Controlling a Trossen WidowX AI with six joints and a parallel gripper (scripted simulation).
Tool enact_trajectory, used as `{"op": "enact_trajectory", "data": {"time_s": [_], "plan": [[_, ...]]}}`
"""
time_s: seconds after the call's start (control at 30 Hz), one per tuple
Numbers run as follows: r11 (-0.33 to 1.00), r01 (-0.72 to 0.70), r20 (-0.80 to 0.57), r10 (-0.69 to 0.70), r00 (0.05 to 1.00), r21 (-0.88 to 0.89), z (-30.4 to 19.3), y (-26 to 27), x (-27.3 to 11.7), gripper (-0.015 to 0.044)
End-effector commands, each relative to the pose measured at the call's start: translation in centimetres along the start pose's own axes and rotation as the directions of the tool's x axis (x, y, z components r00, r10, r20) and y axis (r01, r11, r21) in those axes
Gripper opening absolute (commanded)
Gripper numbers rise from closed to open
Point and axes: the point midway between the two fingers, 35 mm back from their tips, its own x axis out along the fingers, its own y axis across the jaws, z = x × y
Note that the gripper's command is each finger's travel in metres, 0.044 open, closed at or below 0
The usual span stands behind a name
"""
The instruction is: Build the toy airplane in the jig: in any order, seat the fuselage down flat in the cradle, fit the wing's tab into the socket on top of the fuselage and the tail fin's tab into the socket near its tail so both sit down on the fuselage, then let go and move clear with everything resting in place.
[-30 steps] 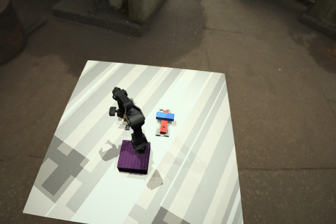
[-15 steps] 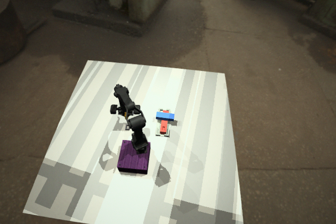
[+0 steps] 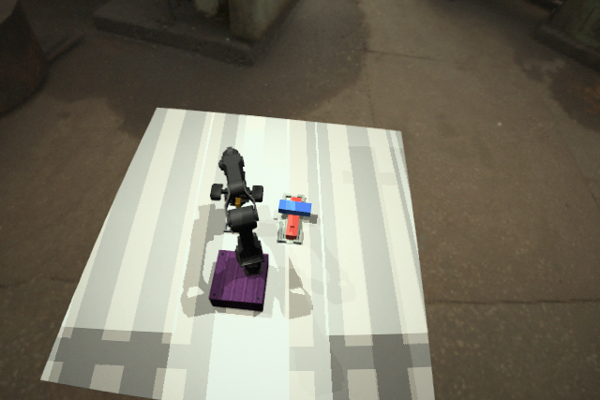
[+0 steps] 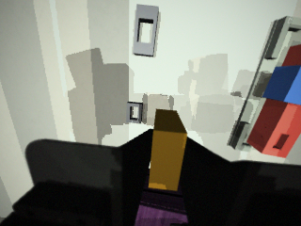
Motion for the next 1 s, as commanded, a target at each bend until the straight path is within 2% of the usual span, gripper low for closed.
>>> {"op": "enact_trajectory", "data": {"time_s": [0.0, 0.97], "plan": [[1.000, 0.004, -0.001, -0.004, 1.000, 0.005, 0.3, -1.2, 0.3, 0.0000], [0.998, 0.014, -0.002, -0.014, 1.000, 0.053, 0.6, -10.6, 2.1, 0.0000]]}}
